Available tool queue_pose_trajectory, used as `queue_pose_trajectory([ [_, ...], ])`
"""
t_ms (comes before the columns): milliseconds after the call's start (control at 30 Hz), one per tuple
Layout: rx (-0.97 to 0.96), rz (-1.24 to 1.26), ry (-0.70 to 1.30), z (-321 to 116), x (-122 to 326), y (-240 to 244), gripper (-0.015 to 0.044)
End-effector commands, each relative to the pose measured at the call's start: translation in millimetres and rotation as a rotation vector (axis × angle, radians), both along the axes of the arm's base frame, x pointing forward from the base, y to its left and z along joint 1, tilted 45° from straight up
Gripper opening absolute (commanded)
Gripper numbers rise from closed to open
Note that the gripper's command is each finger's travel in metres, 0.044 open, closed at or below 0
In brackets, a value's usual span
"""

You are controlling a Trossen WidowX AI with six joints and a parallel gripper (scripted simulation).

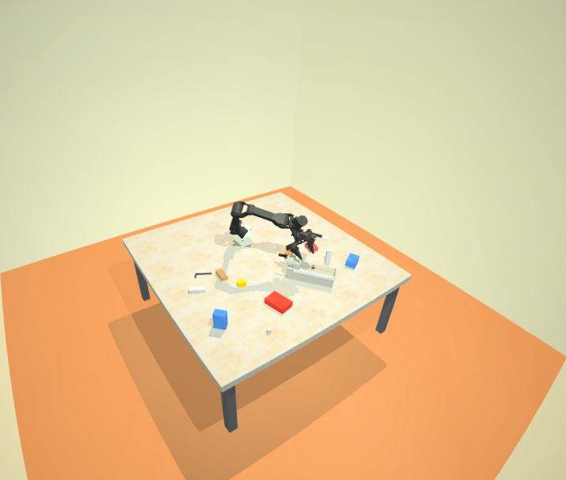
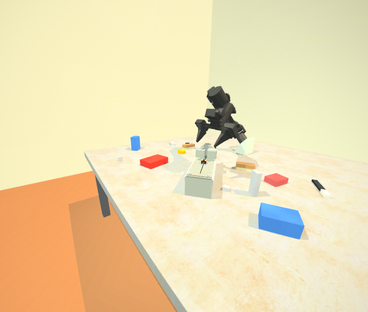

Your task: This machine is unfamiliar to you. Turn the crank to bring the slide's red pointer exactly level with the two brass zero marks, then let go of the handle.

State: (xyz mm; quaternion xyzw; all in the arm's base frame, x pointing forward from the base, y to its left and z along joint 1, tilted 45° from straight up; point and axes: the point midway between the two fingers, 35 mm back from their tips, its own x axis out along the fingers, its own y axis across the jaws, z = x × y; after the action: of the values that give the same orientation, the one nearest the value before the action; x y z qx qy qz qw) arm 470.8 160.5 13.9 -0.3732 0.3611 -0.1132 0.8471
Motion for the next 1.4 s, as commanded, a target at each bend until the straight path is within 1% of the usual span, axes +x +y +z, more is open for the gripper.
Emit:
queue_pose_trajectory([
  [0,0.001,0.005,0.004,-0.9,-0.2,0.2,0.044],
  [133,0.002,0.004,0.004,4.8,0.1,6.2,0.044],
  [367,0.002,0.0,0.001,34.7,-1.9,34.5,0.044],
  [500,0.001,0.021,0.026,38.7,-6.7,32.1,0.044],
  [933,-0.002,0.217,0.228,65.7,-57.8,8.9,0.044],
  [1367,0.007,0.423,0.39,77.3,-118.4,-13.6,0.044],
])
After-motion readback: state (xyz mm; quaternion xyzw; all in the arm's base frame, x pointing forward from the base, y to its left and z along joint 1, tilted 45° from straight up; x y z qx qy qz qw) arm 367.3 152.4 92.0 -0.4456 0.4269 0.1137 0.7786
